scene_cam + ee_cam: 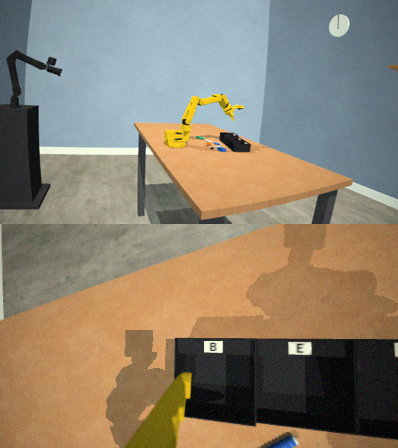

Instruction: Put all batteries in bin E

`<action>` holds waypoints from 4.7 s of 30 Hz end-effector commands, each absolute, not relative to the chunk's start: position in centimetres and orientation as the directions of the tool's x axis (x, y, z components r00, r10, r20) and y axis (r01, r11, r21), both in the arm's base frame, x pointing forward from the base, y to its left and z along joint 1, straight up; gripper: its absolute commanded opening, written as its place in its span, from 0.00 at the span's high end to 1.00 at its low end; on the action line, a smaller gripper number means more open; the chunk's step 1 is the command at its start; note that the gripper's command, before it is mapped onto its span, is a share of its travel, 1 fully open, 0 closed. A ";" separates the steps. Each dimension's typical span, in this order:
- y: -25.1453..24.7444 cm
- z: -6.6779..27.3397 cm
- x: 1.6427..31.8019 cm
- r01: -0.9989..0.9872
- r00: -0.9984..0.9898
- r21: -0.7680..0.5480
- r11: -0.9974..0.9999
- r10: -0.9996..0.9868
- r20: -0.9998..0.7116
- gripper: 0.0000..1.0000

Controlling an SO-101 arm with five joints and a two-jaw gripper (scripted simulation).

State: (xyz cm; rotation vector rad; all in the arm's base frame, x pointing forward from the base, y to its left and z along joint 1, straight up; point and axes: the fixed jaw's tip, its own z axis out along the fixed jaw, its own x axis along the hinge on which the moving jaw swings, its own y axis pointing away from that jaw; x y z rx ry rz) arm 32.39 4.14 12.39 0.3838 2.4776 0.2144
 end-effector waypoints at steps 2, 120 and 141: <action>4.1 14.8 32.2 0.187 -0.732 0.250 0.950 0.304 -0.609 0.02; -0.9 1.3 14.6 -0.615 -0.788 -0.016 0.788 -0.616 -0.016 0.79; -0.9 0.8 14.6 -0.615 -0.788 -0.009 0.789 -0.615 -0.010 0.79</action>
